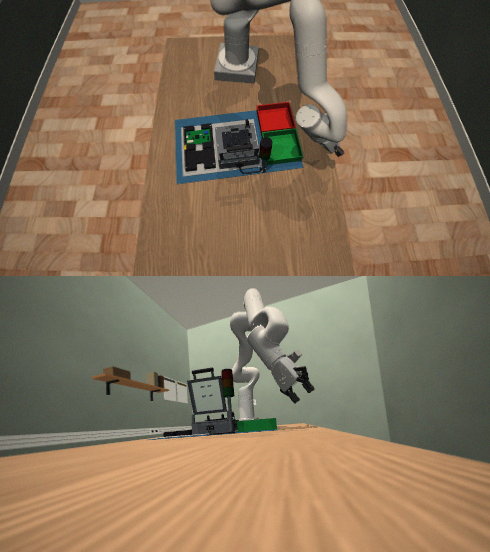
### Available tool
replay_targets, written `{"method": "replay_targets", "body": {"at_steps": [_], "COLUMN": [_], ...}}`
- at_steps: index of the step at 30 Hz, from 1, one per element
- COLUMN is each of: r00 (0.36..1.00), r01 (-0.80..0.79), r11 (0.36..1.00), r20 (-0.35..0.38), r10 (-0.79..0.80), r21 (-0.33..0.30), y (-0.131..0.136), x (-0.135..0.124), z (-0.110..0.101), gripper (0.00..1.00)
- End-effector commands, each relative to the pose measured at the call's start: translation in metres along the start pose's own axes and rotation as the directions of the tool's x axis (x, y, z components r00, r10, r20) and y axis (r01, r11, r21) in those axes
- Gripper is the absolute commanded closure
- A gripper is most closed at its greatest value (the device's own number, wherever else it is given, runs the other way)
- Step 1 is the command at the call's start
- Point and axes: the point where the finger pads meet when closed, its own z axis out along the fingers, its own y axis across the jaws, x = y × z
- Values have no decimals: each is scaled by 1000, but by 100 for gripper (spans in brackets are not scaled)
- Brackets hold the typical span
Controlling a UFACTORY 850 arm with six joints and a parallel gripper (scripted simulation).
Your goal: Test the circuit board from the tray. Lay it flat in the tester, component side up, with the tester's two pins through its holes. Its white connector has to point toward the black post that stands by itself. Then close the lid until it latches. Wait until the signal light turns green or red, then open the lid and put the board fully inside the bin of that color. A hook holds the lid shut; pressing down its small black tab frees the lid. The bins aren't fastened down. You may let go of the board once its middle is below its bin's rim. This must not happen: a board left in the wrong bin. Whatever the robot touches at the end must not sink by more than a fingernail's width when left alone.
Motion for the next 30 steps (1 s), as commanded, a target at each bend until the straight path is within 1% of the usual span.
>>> {"method": "replay_targets", "body": {"at_steps": [1,18,20,23,26,30], "r00": [1000,1000,1000,1000,1000,1000], "r01": [1,1,1,1,1,1], "r11": [1000,1000,1000,1000,1000,1000], "r20": [0,0,0,0,0,0], "r10": [-1,-1,-1,-1,-1,-1], "r21": [-2,-2,-2,-2,-2,-2], "y": [1,1,2,6,15,24], "x": [0,0,2,9,25,40], "z": [-1,-1,-4,-19,-49,-80], "gripper": [0,0,0,0,0,0]}}
